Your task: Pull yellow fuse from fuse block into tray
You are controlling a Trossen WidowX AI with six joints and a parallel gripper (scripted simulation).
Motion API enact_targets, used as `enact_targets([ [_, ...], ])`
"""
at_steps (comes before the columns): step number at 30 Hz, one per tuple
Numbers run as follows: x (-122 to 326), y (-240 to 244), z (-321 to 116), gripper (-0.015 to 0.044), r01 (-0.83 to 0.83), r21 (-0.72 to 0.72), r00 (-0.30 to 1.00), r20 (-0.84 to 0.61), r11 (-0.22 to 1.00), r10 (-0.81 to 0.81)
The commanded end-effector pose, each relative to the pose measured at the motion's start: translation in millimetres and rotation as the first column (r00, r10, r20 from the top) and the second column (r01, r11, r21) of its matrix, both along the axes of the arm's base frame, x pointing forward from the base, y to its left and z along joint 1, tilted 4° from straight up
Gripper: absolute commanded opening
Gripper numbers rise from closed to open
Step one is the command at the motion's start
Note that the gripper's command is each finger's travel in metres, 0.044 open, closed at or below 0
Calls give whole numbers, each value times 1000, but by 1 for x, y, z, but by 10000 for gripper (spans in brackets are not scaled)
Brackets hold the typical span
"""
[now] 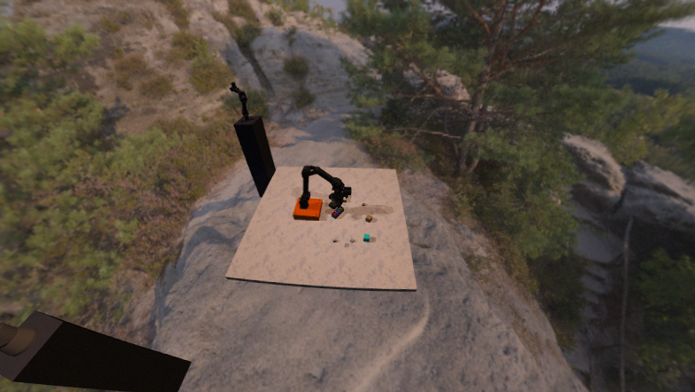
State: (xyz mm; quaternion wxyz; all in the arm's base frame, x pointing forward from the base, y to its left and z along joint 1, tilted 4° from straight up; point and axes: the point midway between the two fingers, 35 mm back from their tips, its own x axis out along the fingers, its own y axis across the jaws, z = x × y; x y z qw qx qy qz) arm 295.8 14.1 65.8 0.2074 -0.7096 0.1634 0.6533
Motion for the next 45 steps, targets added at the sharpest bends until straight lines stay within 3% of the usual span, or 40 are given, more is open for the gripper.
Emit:
enact_targets([
  [1,1,0,3,0,-3,1,1000,5,1000,3],
  [39,-3,-1,35,0,-4,2,1000,5,1000,4],
  [45,1,21,36,0,-4,4,1000,4,1000,4],
])
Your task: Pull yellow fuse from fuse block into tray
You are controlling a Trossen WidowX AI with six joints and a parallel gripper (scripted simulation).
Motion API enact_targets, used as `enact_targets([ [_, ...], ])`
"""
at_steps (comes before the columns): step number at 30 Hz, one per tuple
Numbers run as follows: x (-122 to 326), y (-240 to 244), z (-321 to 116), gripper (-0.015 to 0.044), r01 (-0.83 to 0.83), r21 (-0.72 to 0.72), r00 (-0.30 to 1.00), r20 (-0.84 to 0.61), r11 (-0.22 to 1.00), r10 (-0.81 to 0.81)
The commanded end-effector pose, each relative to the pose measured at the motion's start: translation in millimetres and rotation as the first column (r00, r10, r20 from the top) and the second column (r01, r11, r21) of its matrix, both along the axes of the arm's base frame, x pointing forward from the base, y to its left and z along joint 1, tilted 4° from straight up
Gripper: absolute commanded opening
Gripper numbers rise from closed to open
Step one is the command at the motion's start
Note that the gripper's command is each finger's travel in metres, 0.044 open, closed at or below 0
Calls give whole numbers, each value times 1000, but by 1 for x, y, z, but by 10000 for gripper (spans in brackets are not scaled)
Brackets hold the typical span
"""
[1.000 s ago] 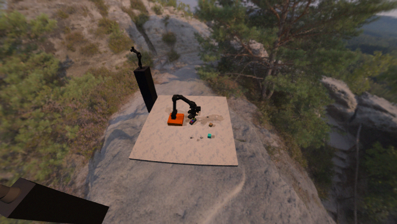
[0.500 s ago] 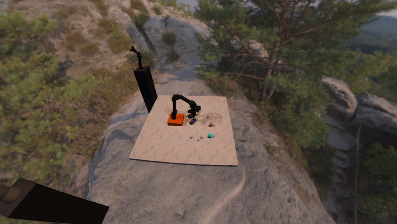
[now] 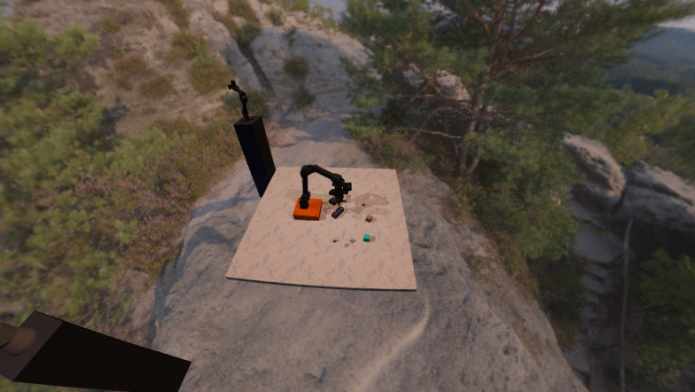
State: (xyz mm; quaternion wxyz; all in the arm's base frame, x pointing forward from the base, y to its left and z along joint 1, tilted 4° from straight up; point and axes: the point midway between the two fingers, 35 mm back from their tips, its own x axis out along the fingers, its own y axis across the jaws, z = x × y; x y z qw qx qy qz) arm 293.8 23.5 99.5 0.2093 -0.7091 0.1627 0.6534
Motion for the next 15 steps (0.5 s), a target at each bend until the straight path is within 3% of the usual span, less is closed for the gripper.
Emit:
enact_targets([
  [1,3,17,2,0,-5,0,1000,3,1000,5],
  [15,0,90,6,0,-5,7,1000,2,1000,5],
])
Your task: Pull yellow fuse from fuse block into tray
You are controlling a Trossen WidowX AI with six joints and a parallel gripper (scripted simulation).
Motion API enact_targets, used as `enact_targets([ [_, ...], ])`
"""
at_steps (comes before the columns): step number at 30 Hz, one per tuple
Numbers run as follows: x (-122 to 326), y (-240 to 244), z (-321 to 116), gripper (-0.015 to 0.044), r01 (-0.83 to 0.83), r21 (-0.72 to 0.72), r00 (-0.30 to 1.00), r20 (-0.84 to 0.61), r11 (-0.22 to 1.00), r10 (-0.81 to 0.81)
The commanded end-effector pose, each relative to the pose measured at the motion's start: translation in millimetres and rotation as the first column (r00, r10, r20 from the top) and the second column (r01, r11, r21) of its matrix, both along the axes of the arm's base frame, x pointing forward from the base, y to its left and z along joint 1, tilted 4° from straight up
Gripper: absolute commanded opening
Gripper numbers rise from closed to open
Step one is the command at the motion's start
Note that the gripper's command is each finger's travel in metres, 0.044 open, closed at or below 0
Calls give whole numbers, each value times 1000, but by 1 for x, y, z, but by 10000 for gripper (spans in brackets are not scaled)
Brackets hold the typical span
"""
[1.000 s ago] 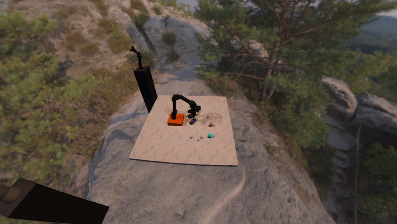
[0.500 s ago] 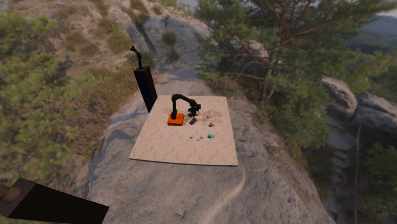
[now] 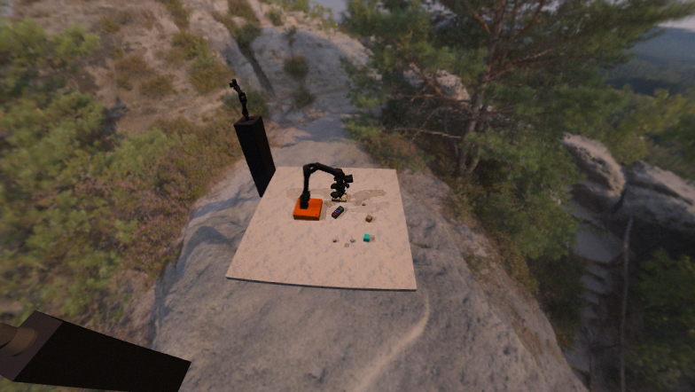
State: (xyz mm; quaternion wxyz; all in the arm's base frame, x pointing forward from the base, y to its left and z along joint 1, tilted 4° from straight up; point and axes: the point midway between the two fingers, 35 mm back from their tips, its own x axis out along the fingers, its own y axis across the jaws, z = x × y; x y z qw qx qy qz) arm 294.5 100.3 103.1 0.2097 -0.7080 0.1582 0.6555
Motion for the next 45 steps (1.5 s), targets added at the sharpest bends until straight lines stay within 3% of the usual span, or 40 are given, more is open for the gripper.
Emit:
enact_targets([
  [1,-1,18,2,0,1,0,1000,4,1000,-1],
  [15,-23,88,5,0,1,9,1000,4,1000,-1],
  [45,-19,91,-35,0,1,9,1000,4,1000,-1],
])
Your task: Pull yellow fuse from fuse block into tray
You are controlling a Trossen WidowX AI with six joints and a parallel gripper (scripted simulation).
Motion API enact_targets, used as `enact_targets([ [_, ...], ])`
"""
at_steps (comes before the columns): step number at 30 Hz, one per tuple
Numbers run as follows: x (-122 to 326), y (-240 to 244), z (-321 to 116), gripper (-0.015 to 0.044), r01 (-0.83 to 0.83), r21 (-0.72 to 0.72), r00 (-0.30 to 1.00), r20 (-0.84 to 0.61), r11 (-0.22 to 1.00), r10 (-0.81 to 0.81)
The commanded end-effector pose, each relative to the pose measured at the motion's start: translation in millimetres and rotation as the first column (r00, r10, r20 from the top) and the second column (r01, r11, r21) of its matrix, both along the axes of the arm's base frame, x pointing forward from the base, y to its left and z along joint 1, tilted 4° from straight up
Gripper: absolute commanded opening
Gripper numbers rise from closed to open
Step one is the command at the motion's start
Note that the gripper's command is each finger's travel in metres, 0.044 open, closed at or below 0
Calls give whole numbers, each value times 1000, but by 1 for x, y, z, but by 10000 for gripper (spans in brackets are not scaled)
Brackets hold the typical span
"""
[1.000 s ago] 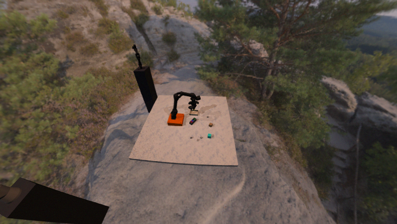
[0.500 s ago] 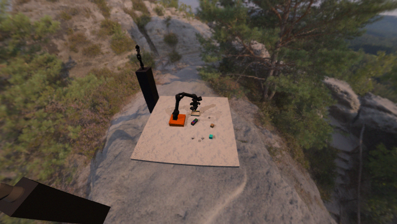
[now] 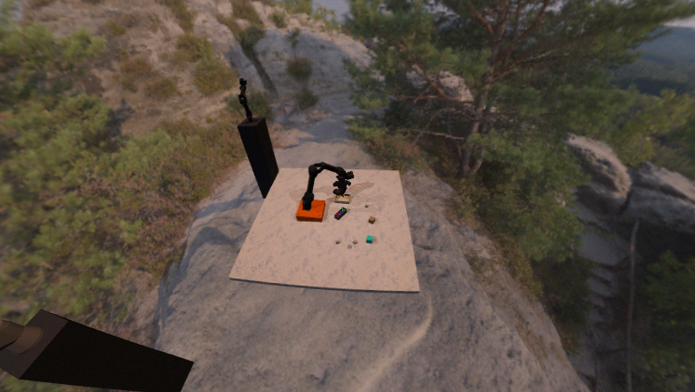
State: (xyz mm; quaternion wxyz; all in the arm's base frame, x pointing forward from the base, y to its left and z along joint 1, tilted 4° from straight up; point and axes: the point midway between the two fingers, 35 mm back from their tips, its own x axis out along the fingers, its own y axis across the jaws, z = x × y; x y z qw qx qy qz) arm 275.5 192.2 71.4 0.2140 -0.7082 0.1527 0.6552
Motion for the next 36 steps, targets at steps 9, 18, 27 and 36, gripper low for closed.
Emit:
enact_targets([
  [9,0,0,0,236,0,0,1000,0,1000,0],
  [18,-4,-3,37,330,3,-4,1000,0,1000,-3],
  [27,-4,-3,37,330,3,-4,1000,0,1000,-3],
  [36,-4,-3,36,330,0,-2,1000,-2,1000,0],
])
